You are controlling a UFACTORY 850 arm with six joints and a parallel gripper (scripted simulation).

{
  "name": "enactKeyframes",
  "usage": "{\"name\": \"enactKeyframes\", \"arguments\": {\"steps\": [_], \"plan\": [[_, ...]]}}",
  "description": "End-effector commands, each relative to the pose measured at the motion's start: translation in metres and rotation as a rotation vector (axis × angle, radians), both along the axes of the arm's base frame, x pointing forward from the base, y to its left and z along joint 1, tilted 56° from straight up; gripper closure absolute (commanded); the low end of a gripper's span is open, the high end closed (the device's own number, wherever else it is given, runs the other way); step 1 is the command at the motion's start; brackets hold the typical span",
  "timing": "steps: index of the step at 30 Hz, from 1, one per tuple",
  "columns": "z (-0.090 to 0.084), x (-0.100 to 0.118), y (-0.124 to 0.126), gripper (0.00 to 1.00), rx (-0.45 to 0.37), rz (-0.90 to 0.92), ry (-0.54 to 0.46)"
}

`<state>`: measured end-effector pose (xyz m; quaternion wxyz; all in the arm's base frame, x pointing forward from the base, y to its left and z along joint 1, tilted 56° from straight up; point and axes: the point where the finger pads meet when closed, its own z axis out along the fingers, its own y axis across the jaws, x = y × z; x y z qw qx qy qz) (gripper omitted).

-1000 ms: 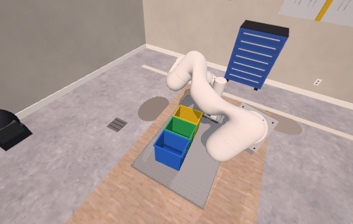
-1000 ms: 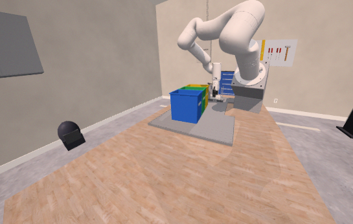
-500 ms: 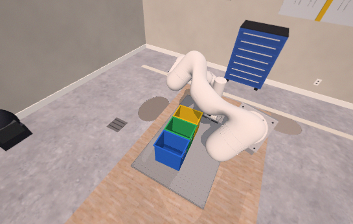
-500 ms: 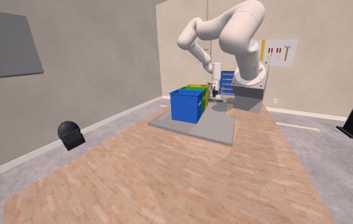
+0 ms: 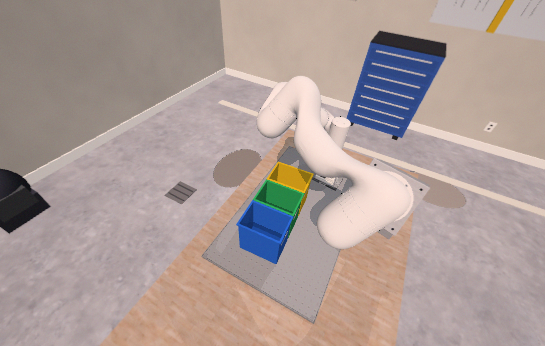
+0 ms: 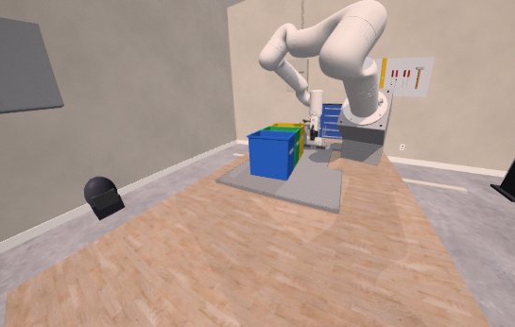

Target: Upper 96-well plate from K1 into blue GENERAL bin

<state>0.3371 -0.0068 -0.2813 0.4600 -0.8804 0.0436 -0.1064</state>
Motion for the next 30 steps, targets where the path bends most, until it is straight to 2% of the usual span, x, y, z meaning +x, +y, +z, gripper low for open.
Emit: {"name": "enactKeyframes", "arguments": {"steps": [1,30], "plan": [[0.002,0.000,-0.003,1.00,-0.001,0.000,0.000],[0.012,-0.005,-0.017,1.00,-0.001,0.000,0.000]]}}
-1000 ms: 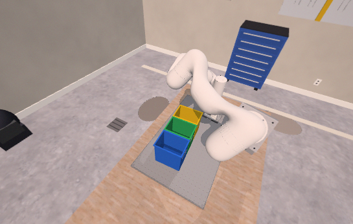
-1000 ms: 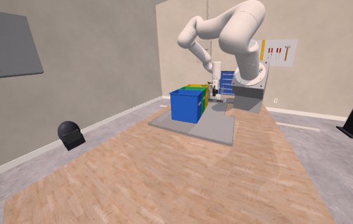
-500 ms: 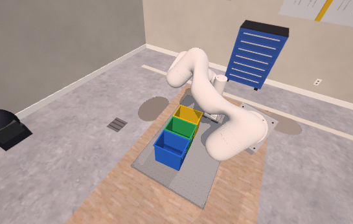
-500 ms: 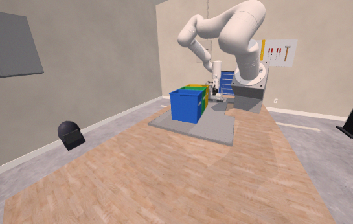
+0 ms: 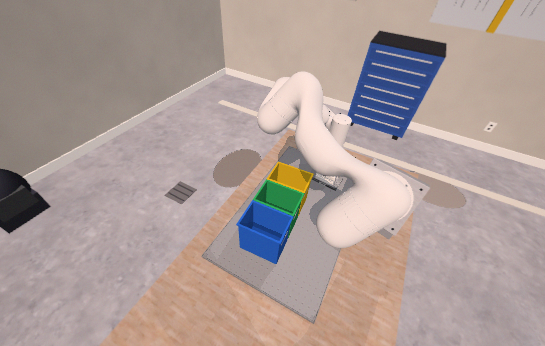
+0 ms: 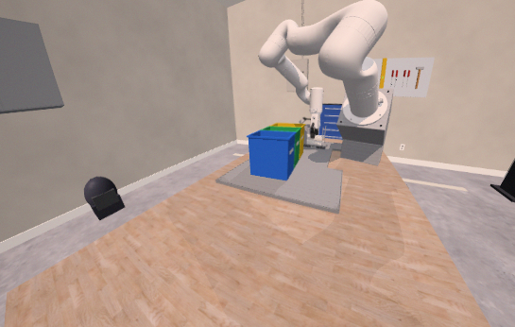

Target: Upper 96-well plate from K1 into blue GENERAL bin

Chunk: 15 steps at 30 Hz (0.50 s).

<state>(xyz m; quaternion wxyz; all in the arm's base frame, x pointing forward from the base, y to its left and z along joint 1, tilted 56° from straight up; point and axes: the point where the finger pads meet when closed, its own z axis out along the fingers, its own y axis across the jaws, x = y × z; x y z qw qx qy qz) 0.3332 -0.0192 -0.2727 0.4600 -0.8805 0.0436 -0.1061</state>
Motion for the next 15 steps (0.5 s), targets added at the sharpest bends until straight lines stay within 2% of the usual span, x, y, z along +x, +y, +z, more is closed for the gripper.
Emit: {"name": "enactKeyframes", "arguments": {"steps": [1,15], "plan": [[0.004,-0.001,-0.006,1.00,-0.001,-0.001,-0.001],[0.015,-0.006,-0.022,1.00,-0.001,-0.001,-0.001]]}}
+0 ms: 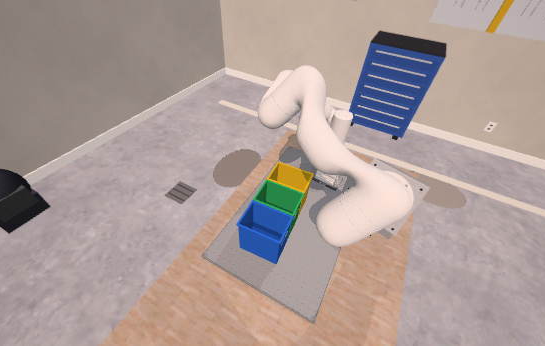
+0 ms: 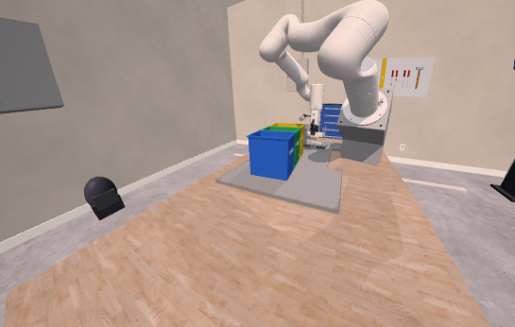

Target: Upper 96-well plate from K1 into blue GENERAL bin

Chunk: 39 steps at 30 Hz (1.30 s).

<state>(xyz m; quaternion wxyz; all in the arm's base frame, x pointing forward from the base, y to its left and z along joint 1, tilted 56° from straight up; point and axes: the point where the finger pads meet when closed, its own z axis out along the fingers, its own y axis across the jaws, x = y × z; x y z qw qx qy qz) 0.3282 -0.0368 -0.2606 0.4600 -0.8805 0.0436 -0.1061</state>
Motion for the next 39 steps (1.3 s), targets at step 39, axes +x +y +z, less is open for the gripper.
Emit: {"name": "enactKeyframes", "arguments": {"steps": [39], "plan": [[0.035,-0.014,-0.052,1.00,-0.001,-0.001,-0.001]]}}
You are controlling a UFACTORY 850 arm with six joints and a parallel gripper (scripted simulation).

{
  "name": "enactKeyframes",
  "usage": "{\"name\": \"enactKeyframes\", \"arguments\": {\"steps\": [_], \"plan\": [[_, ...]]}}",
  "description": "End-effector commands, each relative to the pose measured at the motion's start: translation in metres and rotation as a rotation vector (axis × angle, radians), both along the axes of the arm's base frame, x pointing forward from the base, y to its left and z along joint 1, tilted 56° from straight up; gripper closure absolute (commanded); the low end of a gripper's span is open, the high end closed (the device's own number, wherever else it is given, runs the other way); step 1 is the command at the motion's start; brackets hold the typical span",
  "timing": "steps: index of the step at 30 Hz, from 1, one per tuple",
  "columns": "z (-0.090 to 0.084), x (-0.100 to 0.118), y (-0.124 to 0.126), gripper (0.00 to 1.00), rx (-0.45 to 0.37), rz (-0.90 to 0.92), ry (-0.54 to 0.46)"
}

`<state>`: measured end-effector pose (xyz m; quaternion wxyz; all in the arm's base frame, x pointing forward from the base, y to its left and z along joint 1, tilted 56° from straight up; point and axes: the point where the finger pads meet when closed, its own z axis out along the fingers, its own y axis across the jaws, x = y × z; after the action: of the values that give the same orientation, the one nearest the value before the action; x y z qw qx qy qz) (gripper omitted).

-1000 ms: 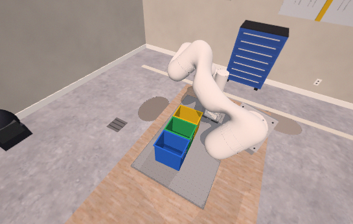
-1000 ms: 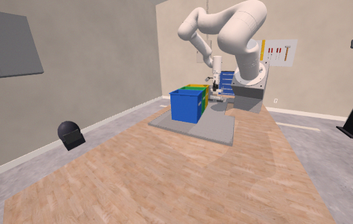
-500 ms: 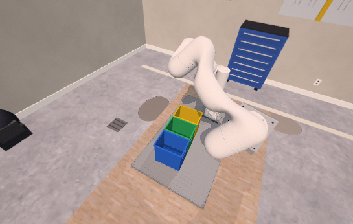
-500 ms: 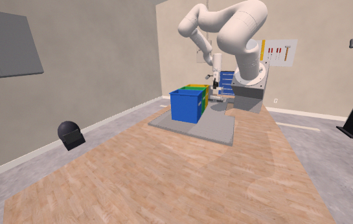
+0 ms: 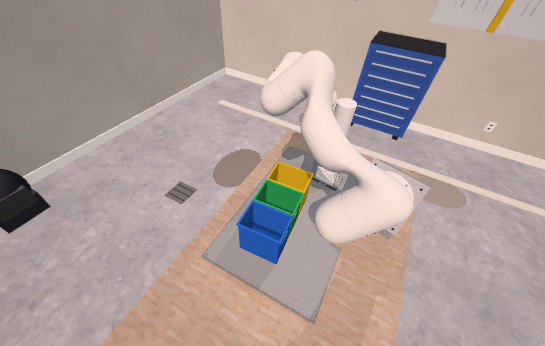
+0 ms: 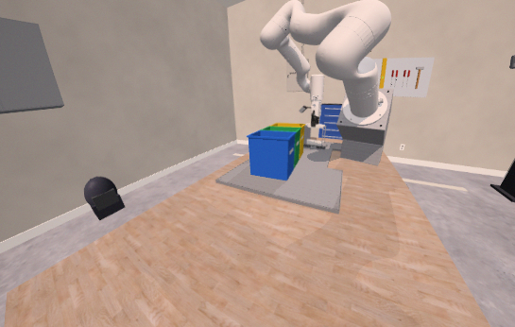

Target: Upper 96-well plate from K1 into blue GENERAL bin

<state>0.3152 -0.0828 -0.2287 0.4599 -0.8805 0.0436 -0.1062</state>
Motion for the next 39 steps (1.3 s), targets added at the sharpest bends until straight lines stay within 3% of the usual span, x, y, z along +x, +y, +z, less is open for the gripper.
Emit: {"name": "enactKeyframes", "arguments": {"steps": [1,39], "plan": [[0.004,-0.001,-0.007,1.00,-0.001,-0.001,-0.001],[0.036,-0.014,-0.052,1.00,-0.001,-0.001,-0.001]]}}
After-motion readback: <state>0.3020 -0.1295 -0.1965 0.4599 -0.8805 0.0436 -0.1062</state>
